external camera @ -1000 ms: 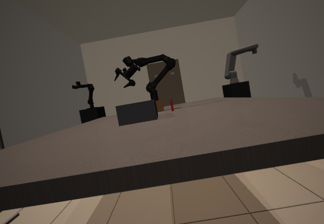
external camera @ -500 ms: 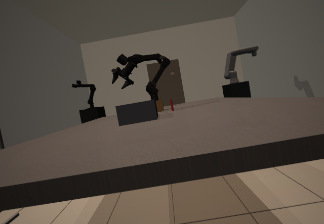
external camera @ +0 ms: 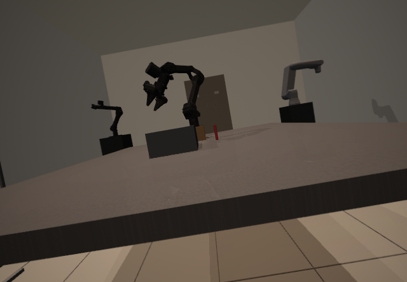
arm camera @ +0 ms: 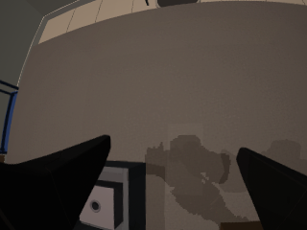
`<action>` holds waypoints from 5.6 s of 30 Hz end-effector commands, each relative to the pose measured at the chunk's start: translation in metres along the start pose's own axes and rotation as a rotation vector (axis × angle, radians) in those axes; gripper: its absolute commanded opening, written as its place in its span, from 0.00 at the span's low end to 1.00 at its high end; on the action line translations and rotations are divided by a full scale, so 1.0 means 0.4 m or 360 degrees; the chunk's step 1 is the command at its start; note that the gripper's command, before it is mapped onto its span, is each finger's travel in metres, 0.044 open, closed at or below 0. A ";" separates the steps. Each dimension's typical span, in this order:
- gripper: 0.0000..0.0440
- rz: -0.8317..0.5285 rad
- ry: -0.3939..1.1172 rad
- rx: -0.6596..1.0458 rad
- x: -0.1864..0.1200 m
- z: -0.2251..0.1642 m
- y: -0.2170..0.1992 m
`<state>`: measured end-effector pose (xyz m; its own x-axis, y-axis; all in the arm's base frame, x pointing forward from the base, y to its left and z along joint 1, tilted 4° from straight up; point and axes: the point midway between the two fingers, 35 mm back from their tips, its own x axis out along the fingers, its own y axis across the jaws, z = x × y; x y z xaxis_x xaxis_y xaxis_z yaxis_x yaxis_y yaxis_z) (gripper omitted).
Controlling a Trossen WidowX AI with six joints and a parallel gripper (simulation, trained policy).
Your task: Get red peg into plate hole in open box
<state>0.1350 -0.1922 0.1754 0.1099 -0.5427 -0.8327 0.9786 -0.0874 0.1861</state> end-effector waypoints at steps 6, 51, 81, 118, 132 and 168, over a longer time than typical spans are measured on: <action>1.00 0.0044 0.0187 -0.0410 -0.034 -0.120 0.095; 1.00 -0.0358 0.0621 -0.1547 -0.187 -0.708 -0.033; 0.97 -0.0163 0.0600 -0.1688 0.035 -0.901 -0.090; 0.00 -0.0192 0.0401 -0.1716 -0.014 -0.825 0.004; 0.00 -0.0136 0.0319 -0.1520 -0.085 -0.725 0.131; 0.00 -0.0076 0.0435 -0.1199 0.152 -0.503 0.369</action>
<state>0.3129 -0.0622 0.0529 -0.0076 -0.3425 -0.9395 0.8335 0.5169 -0.1952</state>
